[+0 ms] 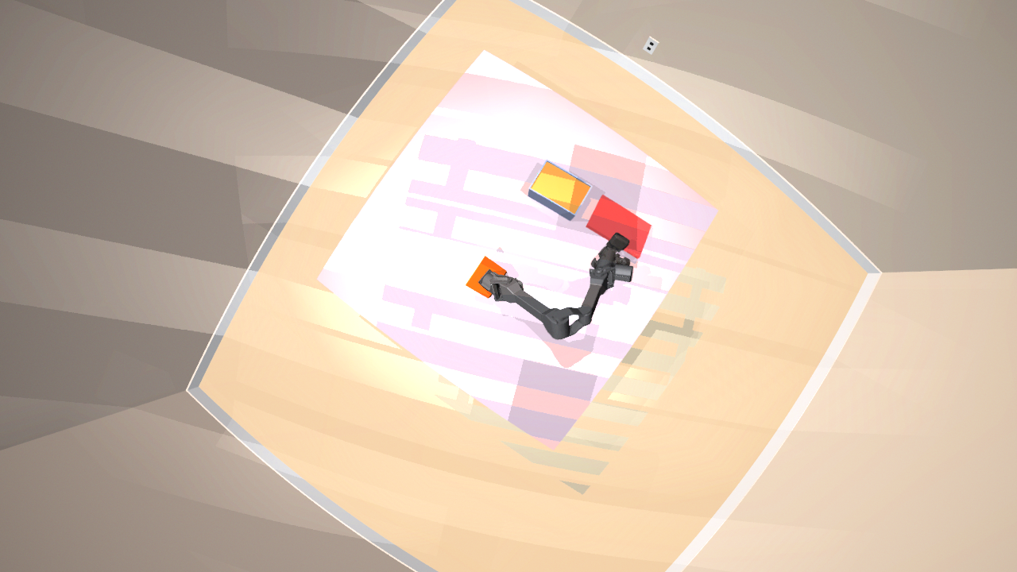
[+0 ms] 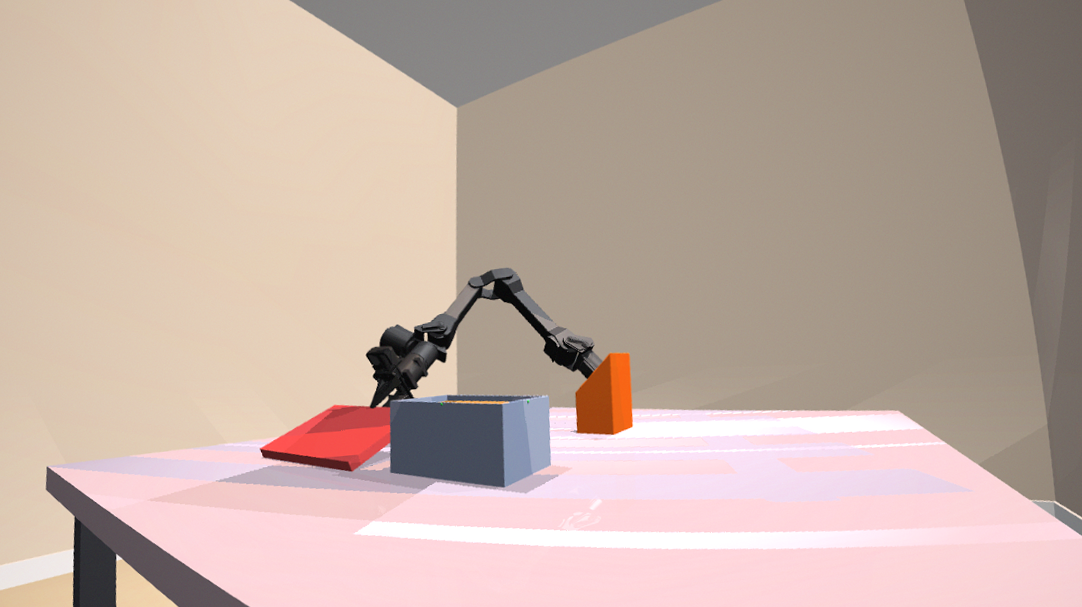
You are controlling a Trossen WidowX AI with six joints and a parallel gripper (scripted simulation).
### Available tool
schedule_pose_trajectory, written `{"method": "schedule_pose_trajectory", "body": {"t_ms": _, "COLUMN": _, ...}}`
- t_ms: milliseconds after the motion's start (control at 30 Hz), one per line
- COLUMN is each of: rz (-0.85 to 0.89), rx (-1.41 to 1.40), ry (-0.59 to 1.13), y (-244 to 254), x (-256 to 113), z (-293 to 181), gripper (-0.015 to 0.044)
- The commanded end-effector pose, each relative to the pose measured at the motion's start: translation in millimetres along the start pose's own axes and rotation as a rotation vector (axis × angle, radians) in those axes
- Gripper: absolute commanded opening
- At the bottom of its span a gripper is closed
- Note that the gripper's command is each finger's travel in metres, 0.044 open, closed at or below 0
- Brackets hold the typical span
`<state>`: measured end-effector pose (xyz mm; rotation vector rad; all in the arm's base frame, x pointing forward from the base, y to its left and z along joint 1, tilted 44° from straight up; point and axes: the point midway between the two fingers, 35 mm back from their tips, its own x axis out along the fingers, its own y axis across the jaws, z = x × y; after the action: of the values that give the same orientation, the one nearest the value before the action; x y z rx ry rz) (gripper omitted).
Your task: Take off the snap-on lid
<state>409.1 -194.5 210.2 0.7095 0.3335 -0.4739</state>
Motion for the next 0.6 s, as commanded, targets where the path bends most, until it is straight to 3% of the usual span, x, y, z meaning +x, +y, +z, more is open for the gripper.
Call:
{"method": "schedule_pose_trajectory", "body": {"t_ms": 0, "rz": -0.022, "rx": 0.0, "ry": 0.012, "y": -11.0, "x": 6.0, "z": -5.3, "gripper": 0.0}}
{"method": "schedule_pose_trajectory", "body": {"t_ms": 267, "rz": -0.022, "rx": 0.0, "ry": 0.012, "y": -16.0, "x": 10.0, "z": -5.4, "gripper": 0.0}}
{"method": "schedule_pose_trajectory", "body": {"t_ms": 567, "rz": -0.021, "rx": 0.0, "ry": 0.012, "y": -5.5, "x": 4.3, "z": 0.7, "gripper": 0.0236}}
